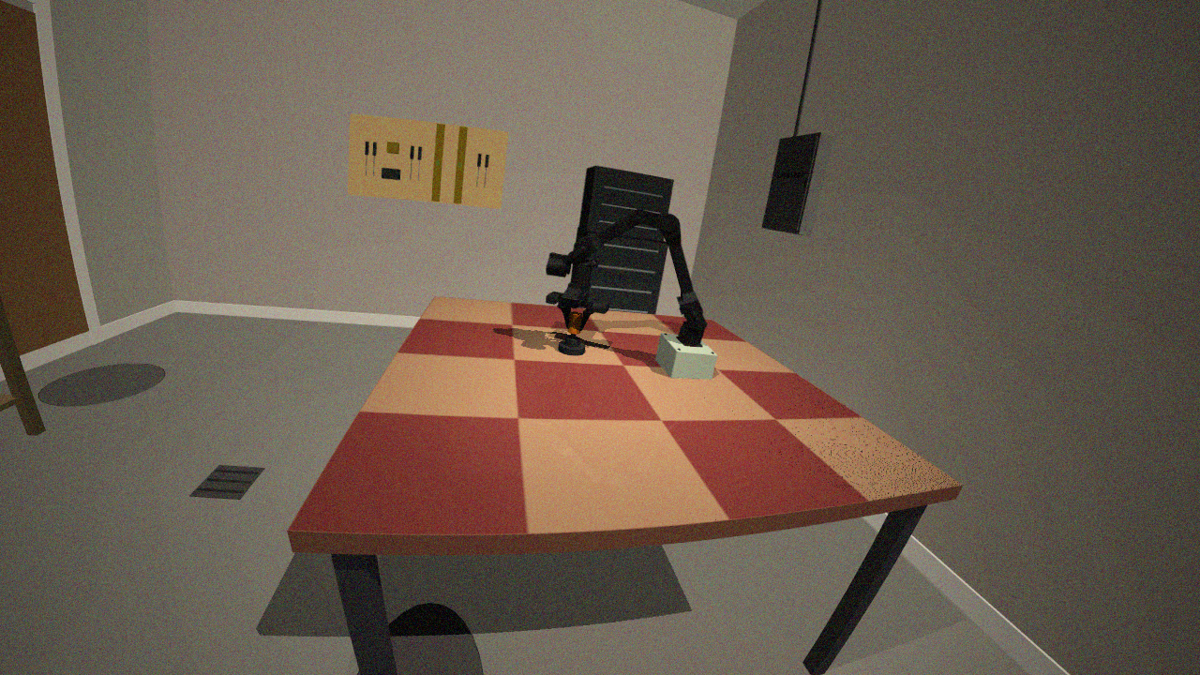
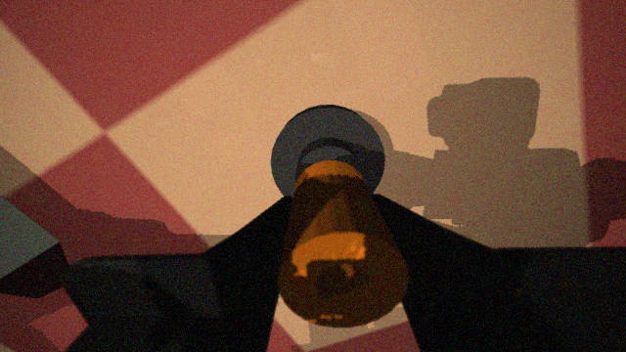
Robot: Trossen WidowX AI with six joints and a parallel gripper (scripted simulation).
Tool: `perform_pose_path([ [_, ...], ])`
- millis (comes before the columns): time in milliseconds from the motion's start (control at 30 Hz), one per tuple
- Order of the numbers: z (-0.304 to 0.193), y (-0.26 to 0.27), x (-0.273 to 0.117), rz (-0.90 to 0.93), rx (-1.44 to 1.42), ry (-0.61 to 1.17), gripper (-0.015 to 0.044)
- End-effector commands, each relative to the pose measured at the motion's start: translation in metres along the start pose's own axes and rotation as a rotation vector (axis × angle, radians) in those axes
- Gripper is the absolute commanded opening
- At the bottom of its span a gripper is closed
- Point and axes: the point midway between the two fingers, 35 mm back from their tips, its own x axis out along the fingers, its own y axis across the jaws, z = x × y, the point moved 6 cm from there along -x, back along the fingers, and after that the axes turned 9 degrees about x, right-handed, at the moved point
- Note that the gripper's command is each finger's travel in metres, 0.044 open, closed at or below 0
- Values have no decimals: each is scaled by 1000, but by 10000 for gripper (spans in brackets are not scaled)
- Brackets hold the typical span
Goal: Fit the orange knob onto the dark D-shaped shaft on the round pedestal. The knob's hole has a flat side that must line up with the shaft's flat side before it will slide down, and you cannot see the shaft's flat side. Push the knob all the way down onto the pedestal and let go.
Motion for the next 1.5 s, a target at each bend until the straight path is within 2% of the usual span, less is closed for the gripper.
perform_pose_path([
  [0,1,-2,-2,-5,-25,-4,0],
  [1367,-1,0,20,-4,-21,-2,0],
  [1467,-1,0,20,-4,-21,-2,79],
])
